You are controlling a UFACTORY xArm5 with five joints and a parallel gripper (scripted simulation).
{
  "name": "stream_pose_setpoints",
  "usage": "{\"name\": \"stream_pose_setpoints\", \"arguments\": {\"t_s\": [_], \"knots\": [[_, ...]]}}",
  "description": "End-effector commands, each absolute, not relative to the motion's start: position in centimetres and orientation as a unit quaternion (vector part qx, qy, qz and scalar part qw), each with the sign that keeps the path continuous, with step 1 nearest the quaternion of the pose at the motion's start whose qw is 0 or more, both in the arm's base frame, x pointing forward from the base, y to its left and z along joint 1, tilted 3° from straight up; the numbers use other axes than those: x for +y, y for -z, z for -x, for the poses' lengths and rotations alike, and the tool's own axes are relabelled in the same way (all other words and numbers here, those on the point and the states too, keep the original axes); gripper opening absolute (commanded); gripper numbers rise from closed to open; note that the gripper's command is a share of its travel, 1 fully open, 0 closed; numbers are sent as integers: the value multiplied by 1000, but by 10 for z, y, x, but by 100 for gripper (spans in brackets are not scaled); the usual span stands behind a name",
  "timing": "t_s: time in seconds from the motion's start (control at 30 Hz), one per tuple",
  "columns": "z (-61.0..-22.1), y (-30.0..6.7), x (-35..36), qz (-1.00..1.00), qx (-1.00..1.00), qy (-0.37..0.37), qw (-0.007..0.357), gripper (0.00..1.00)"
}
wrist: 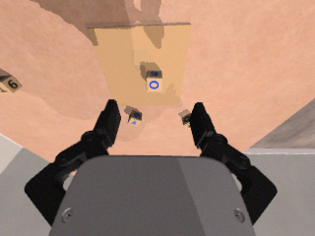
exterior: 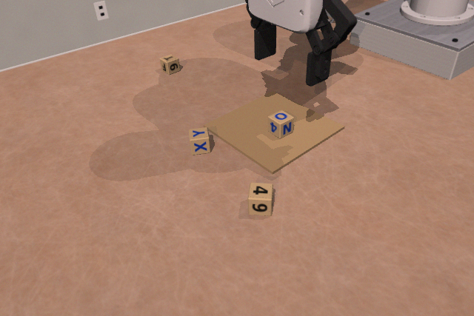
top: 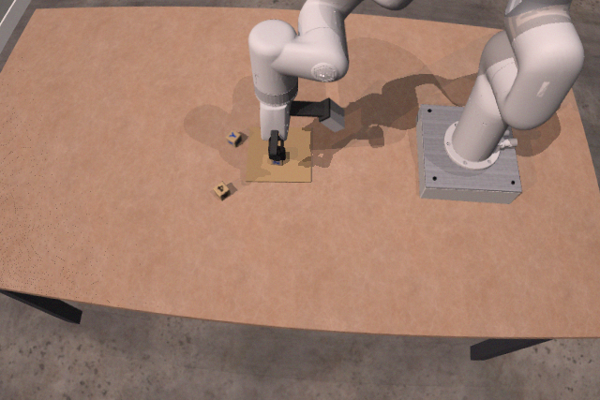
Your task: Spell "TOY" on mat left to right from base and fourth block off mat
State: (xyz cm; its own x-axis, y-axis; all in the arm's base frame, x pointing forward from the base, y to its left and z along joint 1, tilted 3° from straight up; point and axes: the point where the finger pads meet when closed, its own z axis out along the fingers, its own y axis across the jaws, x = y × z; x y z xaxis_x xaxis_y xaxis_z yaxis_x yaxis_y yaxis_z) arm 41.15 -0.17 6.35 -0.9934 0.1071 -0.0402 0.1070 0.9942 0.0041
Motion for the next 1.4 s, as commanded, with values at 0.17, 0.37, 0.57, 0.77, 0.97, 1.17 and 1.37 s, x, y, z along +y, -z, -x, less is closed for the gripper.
{"name": "stream_pose_setpoints", "arguments": {"t_s": [0.17, 0.37, 0.57, 0.77, 0.97, 1.17, 1.37], "knots": [[-413, -65, -2, -18, 1000, 0, 22, 100], [-413, -65, -2, -17, 1000, 0, 22, 63], [-413, -65, -2, -17, 1000, 0, 22, 63], [-413, -65, -2, -17, 1000, 0, 22, 63], [-413, -65, -2, -17, 1000, 0, 22, 63], [-413, -65, -2, -17, 1000, 0, 22, 63], [-413, -65, -2, -17, 1000, 0, 22, 63]]}}
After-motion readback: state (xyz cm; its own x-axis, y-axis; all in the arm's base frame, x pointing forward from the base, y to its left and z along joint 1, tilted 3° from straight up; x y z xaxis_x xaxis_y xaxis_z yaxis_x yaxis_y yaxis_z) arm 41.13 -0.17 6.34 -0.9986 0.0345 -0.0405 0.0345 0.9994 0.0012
